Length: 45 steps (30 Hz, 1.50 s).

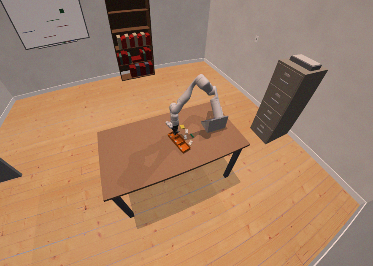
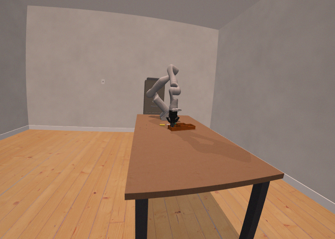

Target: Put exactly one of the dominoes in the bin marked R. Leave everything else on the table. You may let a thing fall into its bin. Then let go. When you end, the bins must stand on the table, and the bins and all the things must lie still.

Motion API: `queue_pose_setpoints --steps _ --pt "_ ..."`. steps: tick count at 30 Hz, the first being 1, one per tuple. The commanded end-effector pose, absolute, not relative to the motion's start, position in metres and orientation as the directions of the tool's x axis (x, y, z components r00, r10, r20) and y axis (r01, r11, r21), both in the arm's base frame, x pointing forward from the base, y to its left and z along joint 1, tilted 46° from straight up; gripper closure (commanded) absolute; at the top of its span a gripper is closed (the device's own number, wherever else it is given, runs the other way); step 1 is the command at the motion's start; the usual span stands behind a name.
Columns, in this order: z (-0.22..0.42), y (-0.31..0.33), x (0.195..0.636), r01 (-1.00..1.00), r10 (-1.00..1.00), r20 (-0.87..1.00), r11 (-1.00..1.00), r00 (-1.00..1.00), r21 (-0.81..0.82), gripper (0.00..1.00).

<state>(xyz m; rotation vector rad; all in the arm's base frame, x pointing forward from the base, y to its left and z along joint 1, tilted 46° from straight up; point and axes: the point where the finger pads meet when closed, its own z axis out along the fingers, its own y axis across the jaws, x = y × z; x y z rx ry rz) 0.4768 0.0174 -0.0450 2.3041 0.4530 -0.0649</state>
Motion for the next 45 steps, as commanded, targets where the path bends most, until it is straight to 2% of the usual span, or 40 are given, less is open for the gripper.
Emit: queue_pose_setpoints --steps 1,45 --pt "-0.045 0.018 0.477 0.342 0.304 -0.182 -0.639 0.935 0.689 0.91" --pt "-0.003 0.06 0.472 0.342 0.304 -0.182 -0.639 0.935 0.689 0.91"
